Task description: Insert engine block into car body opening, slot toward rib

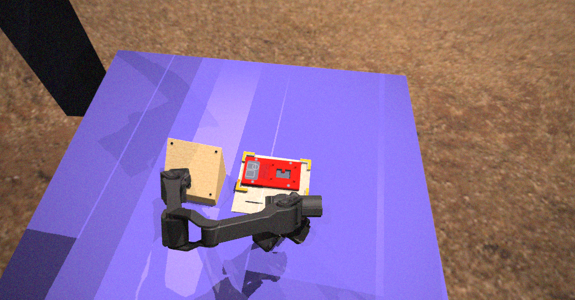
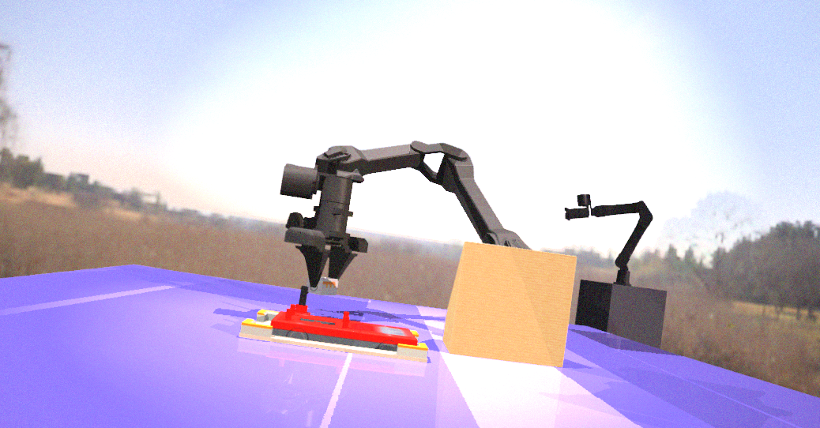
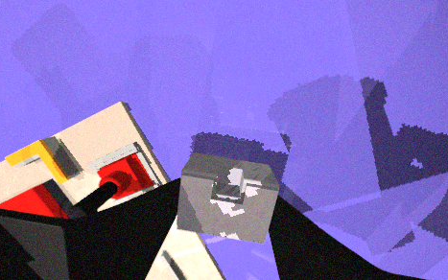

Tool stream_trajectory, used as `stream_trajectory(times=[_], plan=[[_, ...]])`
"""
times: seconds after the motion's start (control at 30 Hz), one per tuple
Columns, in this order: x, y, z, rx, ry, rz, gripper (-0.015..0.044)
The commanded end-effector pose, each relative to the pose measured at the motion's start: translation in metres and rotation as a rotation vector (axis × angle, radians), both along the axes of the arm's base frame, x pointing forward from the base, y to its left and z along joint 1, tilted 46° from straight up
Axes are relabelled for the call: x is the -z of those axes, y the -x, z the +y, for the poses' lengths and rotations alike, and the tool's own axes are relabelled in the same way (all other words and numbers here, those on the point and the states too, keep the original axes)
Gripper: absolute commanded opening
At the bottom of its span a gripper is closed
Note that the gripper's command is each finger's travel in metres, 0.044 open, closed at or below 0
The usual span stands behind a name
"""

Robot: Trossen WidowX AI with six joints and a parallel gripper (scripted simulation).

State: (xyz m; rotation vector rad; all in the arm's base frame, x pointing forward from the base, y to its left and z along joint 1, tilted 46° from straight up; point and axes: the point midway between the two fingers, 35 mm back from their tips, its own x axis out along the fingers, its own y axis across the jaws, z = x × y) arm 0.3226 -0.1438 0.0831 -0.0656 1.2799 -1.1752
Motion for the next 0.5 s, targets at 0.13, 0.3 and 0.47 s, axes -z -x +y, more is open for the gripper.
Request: stream_trajectory(times=[0.13, 0.3, 0.47], plan=[[-0.017, -0.006, 0.017, 0.001, -0.005, -0.011, 0.0], [-0.028, -0.008, 0.028, 0.002, -0.005, -0.01, 0.0], [-0.04, -0.009, 0.039, 0.002, -0.004, -0.01, 0.0]])
